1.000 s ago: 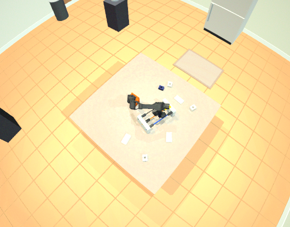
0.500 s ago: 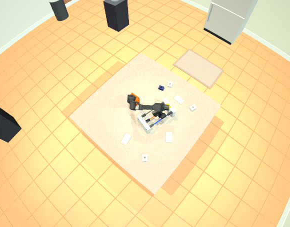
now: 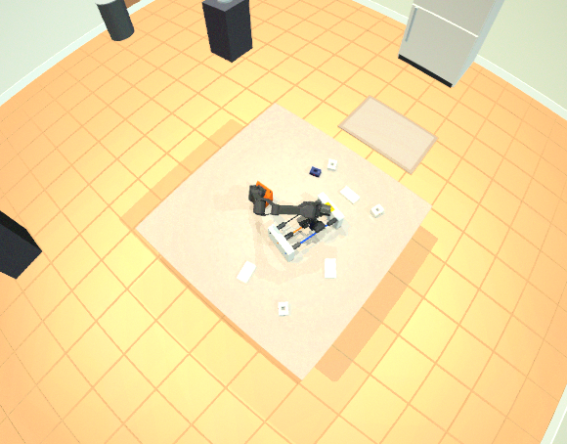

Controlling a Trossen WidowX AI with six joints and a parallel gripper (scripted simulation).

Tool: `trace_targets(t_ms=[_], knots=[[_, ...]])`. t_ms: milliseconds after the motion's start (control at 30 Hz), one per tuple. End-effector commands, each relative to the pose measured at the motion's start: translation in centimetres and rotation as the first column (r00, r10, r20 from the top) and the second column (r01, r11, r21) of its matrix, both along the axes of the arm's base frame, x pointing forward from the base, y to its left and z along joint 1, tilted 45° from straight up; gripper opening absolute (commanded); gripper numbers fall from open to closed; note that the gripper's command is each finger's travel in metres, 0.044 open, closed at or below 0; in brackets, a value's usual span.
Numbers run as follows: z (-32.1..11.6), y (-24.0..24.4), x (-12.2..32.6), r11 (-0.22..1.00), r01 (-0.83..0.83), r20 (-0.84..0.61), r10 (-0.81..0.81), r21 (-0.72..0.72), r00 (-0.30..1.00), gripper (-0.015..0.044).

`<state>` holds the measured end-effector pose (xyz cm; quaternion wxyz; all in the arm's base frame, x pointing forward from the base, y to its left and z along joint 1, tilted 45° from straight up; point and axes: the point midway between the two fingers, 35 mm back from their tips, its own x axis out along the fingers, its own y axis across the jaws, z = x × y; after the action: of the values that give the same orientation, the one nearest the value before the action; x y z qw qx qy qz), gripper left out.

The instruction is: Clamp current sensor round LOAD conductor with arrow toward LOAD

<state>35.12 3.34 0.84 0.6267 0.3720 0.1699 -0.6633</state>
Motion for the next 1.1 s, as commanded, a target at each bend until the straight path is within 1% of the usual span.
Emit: trace_targets(t_ms=[0, 100, 400, 433, 1067], knots=[[0.02, 0.03, -0.02, 1.0, 0.0, 0.0, 0.0, 0.0, 1.0, 0.0267], [0.02, 0.03, -0.02, 1.0, 0.0, 0.0, 0.0, 0.0, 1.0, 0.0247], [0.02, 0.03, -0.02, 1.0, 0.0, 0.0, 0.0, 0.0, 1.0, 0.0011], [0.02, 0.03, -0.02, 1.0, 0.0, 0.0, 0.0, 0.0, 1.0, 0.0], [0.02, 0.03, -0.02, 1.0, 0.0, 0.0, 0.0, 0.0, 1.0, 0.0]])
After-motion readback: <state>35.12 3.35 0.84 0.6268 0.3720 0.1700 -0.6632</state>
